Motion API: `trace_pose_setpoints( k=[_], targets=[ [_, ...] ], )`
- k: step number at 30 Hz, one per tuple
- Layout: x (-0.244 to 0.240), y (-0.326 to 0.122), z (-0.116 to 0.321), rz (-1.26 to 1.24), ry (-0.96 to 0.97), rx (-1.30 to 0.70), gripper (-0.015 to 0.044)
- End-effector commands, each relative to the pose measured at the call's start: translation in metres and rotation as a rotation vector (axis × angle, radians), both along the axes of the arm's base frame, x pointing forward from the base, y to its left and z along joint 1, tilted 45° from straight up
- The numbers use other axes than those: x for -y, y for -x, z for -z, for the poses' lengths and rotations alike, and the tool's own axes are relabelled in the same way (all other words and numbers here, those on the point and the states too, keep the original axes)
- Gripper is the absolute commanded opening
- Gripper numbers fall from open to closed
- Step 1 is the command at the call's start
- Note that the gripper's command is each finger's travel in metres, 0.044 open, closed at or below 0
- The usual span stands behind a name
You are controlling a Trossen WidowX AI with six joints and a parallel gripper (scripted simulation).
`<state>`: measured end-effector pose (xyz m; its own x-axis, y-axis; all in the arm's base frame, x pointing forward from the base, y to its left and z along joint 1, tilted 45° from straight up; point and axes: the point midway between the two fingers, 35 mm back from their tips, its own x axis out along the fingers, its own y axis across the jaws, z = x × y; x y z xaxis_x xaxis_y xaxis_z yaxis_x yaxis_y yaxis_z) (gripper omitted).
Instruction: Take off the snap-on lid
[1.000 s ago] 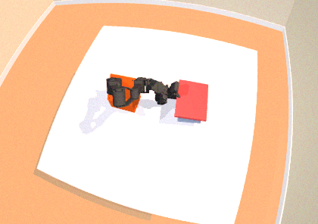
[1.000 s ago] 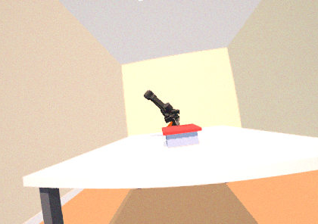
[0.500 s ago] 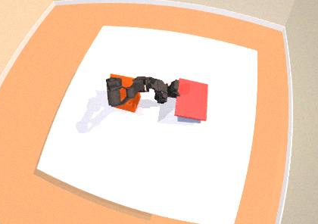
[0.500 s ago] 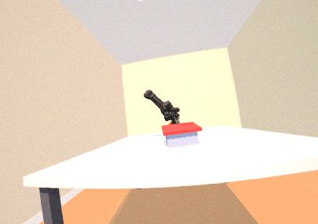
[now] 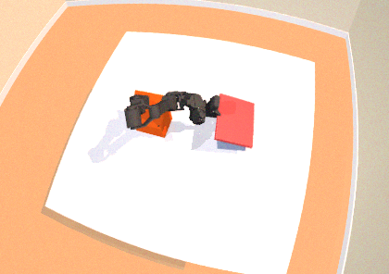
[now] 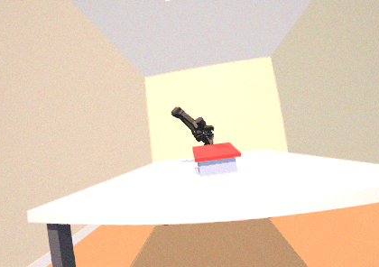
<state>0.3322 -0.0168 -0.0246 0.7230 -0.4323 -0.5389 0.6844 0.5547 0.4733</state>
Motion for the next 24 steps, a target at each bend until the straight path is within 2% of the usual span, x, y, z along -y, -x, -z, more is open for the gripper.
trace_pose_setpoints(
  k=[1,24],
  targets=[
    [-0.007,-0.005,-0.008,-0.004,-0.005,0.015,0.0000],
    [-0.029,-0.020,-0.028,-0.004,-0.006,0.016,0.0000]
  ],
)
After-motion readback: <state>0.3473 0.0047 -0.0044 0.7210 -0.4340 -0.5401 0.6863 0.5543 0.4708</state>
